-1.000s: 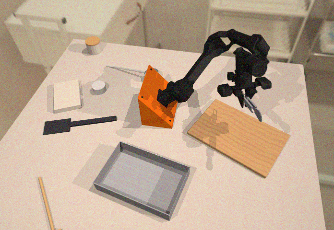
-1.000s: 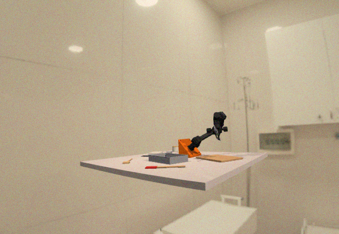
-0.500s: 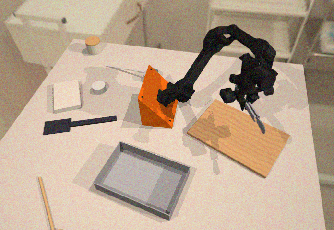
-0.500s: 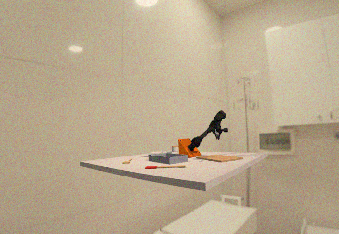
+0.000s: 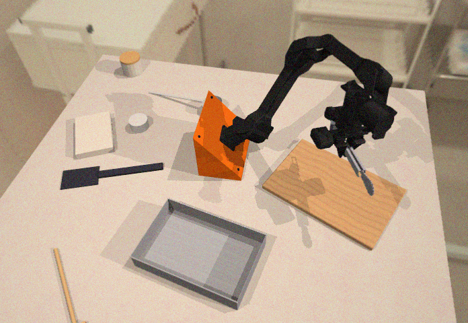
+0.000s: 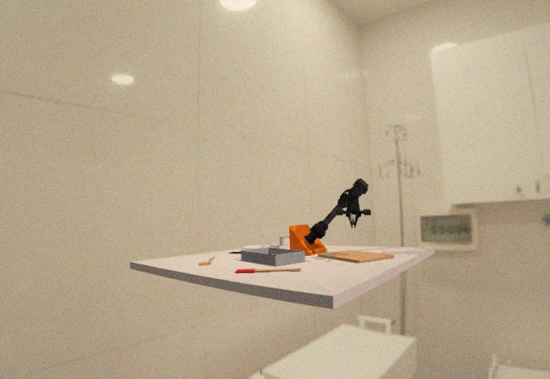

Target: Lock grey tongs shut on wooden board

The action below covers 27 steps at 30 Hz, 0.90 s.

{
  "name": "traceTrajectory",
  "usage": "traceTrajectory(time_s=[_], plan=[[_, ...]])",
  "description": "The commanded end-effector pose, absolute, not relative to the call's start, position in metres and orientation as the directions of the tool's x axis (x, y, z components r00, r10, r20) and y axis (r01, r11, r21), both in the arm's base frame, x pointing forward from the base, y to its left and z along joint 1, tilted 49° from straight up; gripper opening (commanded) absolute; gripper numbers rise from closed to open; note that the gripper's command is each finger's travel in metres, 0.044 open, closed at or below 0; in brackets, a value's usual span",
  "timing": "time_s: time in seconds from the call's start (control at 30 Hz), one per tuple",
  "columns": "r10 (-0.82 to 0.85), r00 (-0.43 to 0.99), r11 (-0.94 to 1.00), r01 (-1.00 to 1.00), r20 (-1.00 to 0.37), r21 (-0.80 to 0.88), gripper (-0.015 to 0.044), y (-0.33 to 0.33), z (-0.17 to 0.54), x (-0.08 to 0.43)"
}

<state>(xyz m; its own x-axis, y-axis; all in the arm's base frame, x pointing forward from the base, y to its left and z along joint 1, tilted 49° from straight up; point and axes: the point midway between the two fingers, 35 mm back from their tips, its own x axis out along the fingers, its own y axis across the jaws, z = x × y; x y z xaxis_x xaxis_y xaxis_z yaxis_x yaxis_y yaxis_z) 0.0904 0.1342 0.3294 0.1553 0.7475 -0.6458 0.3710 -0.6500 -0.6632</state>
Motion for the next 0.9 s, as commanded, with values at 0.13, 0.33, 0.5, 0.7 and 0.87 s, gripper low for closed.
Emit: traceTrajectory(time_s=[0.13,0.33,0.5,0.7,0.87], plan=[[0.738,0.154,-0.661,0.357,-0.657,-0.66,-0.015,0.135,0.33,0.092],[0.738,0.147,-0.661,0.355,-0.658,-0.662,-0.015,0.139,0.325,0.095],[0.738,0.14,-0.66,0.352,-0.66,-0.664,-0.015,0.144,0.321,0.098],[0.739,0.132,-0.659,0.349,-0.661,-0.667,-0.015,0.149,0.315,0.101],[0.739,0.125,-0.658,0.346,-0.662,-0.669,-0.015,0.154,0.311,0.103]])
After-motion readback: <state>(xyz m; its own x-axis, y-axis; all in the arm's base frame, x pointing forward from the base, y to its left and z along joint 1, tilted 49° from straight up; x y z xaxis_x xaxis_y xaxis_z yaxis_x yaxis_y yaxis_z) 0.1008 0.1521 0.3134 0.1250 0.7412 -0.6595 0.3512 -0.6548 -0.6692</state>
